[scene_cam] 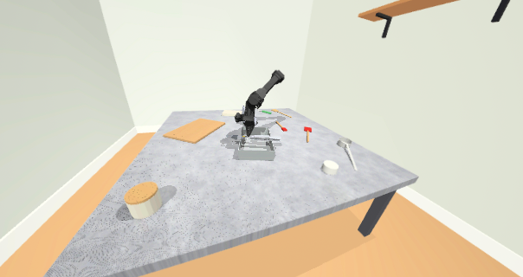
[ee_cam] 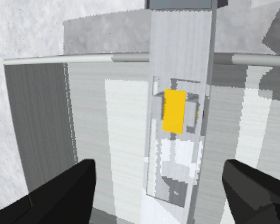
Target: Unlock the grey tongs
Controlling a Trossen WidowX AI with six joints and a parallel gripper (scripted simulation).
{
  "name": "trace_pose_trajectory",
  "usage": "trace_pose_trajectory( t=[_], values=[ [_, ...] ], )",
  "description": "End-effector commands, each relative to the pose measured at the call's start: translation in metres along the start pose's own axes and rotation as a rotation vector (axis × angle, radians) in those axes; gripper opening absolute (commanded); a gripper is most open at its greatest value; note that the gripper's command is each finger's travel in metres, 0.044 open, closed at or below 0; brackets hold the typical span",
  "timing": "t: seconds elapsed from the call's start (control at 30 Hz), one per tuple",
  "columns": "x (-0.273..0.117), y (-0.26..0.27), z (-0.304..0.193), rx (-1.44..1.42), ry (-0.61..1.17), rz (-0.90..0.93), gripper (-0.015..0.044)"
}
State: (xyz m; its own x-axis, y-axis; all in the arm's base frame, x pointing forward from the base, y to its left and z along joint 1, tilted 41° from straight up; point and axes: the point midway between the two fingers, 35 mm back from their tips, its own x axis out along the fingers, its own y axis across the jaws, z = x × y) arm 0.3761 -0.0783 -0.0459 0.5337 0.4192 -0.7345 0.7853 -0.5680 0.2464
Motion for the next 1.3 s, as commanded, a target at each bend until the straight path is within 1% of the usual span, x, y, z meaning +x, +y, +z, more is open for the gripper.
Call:
trace_pose_trajectory(
  t=[0.0, 0.83, 1.03, 1.27],
  values=[
    [0.008, -0.002, 0.000, 0.004, -0.003, -0.005, 0.0260],
    [0.044, -0.004, -0.001, 0.005, 0.002, -0.004, 0.0260],
    [0.040, -0.003, -0.001, 0.001, 0.004, 0.000, 0.0103],
    [0.040, -0.003, -0.001, 0.001, 0.004, 0.000, 0.0056]
  ],
)
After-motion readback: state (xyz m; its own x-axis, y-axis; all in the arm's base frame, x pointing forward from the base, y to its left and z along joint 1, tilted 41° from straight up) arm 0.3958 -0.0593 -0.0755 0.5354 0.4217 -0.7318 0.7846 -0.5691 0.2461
